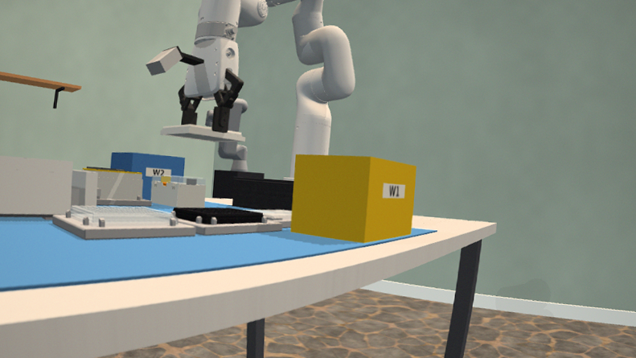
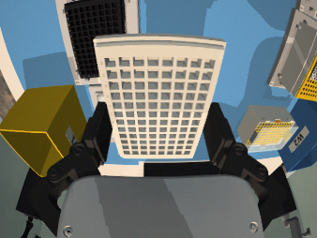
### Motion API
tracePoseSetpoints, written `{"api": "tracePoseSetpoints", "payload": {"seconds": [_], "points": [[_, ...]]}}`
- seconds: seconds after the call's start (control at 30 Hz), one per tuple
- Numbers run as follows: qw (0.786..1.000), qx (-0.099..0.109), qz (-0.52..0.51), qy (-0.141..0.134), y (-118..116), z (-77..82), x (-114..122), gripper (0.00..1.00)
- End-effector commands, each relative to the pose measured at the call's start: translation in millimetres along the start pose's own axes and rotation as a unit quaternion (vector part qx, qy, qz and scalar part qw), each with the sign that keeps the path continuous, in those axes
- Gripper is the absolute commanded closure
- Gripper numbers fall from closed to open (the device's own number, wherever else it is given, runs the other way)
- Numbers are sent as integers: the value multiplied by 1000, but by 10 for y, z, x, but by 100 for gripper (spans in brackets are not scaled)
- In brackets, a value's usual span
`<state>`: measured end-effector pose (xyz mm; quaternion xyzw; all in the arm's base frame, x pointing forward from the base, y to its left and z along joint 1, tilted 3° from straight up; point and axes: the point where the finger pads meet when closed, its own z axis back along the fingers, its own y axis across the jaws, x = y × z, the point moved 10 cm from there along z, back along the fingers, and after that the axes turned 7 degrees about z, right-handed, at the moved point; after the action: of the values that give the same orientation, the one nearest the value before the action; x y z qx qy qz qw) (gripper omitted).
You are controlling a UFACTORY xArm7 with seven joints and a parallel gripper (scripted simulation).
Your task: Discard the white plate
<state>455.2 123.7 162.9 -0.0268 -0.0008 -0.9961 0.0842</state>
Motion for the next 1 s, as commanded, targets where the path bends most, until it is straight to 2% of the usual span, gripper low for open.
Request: {"api": "tracePoseSetpoints", "payload": {"seconds": [0.0,0.97], "points": [[1000,0,0,2,-58,17,18,100],[1000,0,0,2,-676,16,333,100]]}}
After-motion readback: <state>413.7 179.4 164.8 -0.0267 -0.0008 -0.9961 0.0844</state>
